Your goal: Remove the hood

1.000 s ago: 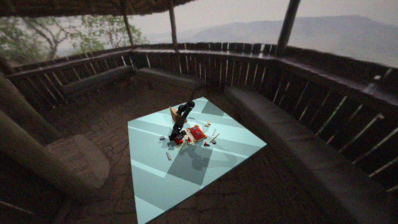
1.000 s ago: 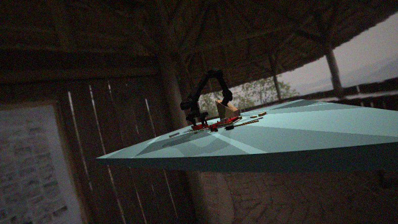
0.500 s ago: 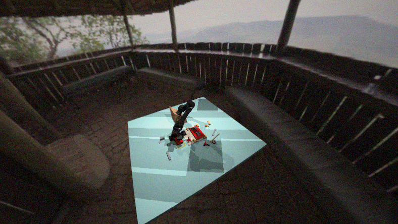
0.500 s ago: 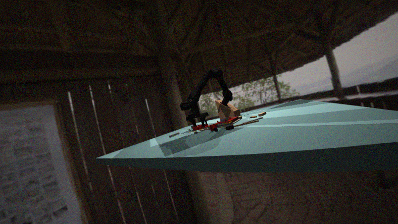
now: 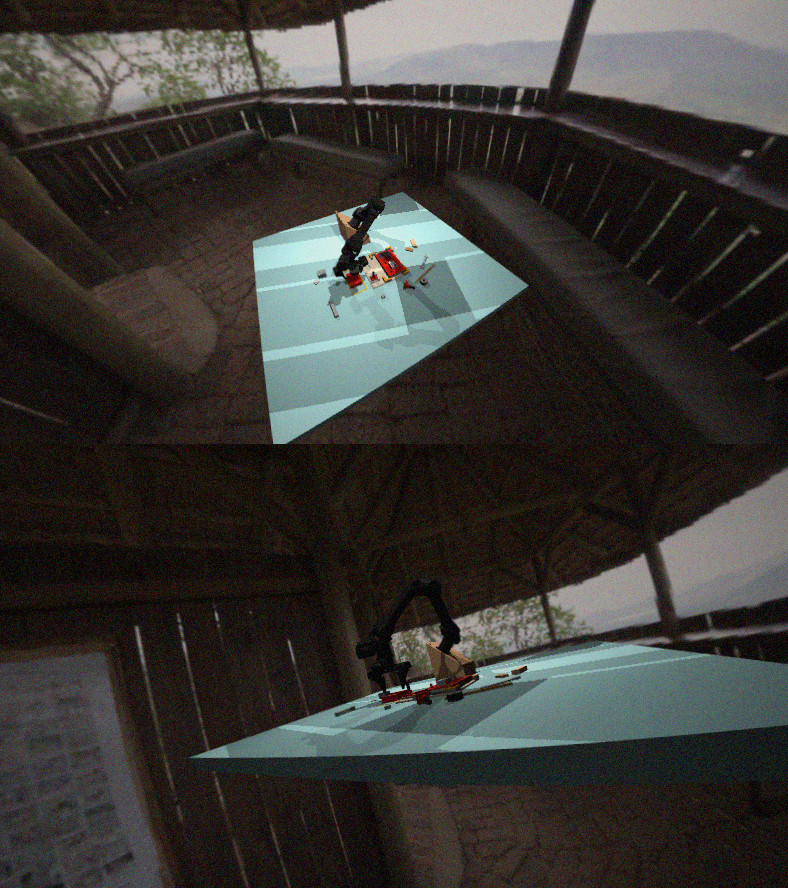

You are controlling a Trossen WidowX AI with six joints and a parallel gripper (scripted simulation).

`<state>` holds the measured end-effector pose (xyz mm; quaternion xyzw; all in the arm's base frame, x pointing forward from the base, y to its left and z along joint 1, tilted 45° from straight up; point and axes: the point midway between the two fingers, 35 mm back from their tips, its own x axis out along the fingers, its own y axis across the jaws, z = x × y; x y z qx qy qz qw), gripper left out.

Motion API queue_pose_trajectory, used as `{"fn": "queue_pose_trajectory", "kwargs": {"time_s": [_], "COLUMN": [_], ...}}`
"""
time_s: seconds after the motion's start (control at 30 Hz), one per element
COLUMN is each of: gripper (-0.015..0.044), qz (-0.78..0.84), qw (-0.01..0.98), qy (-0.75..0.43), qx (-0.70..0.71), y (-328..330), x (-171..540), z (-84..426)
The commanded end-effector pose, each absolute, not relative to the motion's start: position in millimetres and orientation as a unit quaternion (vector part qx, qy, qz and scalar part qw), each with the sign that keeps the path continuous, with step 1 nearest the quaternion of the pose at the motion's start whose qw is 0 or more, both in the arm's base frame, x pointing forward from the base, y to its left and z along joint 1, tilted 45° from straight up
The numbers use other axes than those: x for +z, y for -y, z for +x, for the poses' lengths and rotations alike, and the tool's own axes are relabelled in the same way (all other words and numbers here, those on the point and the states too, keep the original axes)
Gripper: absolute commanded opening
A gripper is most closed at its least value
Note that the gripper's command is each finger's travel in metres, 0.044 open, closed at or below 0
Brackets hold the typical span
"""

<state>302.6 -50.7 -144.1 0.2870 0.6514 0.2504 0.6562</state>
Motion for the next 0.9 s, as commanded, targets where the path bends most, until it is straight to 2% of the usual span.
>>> {"fn": "queue_pose_trajectory", "kwargs": {"time_s": [0.0,0.87], "gripper": [0.044,0.044], "qz": [0.283,0.284], "qw": [0.663,0.662], "qy": [-0.647,-0.647], "qx": [0.248,0.249], "y": [79.8,87.5], "x": [-117.5,-109.0], "z": [304.8,303.5]}}
